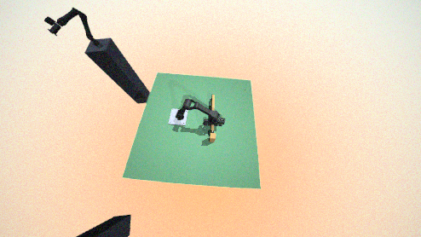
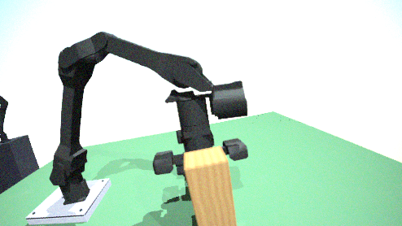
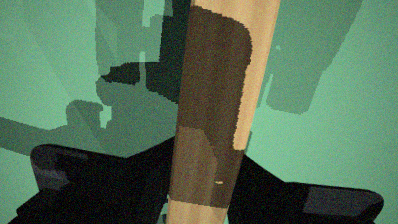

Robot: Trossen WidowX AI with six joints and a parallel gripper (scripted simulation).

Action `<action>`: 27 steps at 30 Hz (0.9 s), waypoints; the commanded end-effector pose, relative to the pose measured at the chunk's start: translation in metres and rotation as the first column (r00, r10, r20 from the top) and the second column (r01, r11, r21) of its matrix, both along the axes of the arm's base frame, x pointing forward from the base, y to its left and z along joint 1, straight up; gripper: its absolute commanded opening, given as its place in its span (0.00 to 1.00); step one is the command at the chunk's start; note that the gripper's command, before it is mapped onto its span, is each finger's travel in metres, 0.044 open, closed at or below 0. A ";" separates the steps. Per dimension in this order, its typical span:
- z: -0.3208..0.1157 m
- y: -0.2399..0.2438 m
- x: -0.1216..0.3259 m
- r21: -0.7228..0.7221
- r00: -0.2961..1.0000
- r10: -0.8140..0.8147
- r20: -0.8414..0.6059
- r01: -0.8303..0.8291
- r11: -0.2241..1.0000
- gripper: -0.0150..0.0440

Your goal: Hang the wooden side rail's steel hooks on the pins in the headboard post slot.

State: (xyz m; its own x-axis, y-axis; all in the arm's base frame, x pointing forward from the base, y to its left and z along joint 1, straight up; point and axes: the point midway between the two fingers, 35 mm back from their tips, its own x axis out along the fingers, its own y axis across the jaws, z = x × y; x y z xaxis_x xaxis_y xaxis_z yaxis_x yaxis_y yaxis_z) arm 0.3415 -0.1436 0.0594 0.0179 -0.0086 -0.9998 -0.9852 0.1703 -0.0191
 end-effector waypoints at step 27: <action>0.012 0.000 0.002 -0.006 1.000 0.009 0.017 -0.009 1.000 0.25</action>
State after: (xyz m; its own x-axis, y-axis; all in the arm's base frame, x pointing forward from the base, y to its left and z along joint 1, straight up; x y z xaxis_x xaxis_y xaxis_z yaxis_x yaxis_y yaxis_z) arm 0.3411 -0.1434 0.0635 0.0163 -0.0079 -0.9998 -0.9854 0.1691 -0.0174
